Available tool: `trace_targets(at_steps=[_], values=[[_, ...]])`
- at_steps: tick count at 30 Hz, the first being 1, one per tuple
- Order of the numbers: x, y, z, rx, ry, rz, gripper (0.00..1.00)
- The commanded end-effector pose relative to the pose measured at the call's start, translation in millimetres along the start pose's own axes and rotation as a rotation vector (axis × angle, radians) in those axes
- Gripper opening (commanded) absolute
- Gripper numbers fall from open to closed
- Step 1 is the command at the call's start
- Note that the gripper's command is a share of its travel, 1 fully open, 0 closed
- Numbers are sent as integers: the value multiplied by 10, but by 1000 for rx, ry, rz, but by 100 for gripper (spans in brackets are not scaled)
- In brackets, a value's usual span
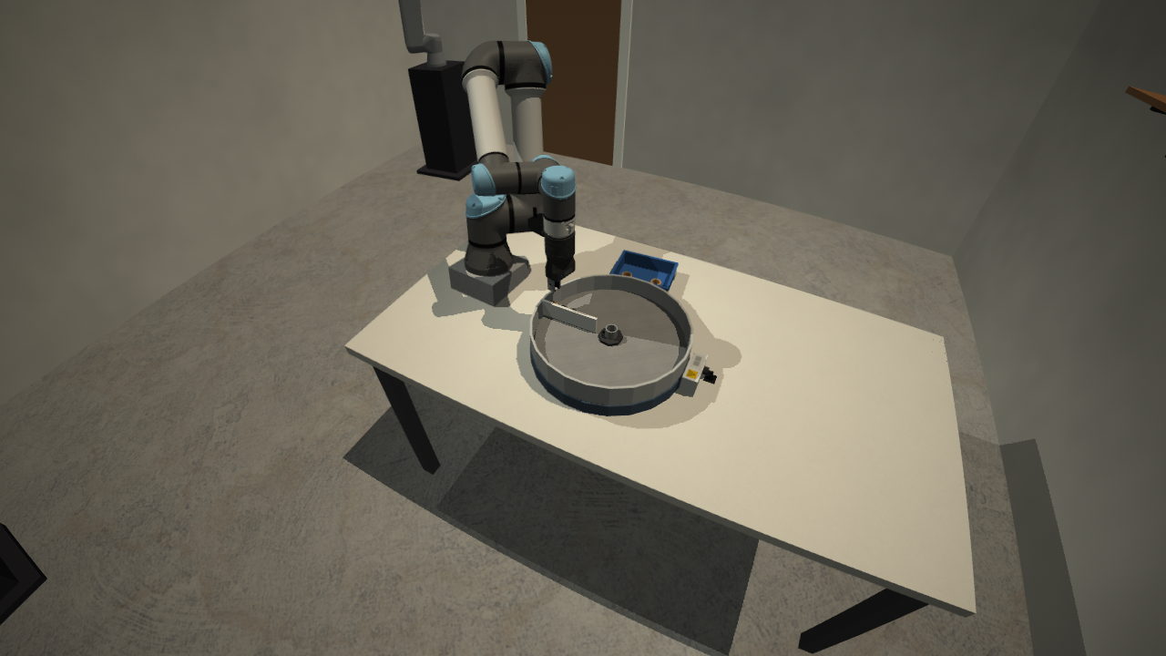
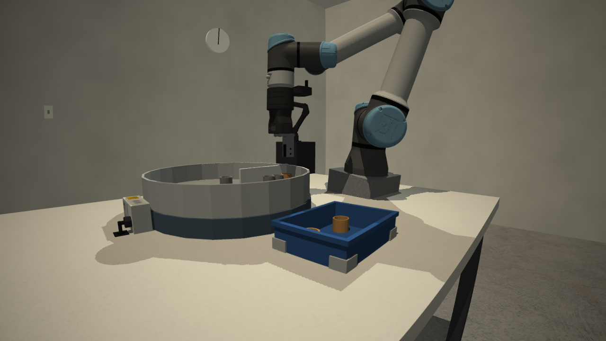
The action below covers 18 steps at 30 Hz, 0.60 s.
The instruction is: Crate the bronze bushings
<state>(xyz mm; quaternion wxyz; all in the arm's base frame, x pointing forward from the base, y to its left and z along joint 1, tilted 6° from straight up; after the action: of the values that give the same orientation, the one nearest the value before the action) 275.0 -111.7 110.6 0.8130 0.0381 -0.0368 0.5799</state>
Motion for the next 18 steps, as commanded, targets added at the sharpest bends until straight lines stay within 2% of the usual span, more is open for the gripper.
trace_targets(at_steps=[1,6,18], values=[[-3,-2,3,-1,0,1,40],[-13,-2,-177,0,0,5,40],[-13,-2,-177,0,0,5,40]])
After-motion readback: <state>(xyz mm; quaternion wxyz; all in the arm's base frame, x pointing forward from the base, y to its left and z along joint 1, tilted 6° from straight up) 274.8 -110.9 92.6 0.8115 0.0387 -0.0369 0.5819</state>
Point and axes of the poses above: the point where the finger pads meet when closed, its own z axis back along the fingers, its own x axis across the jaws, y = z × x, the point moved 4 cm from there along z, back along the fingers
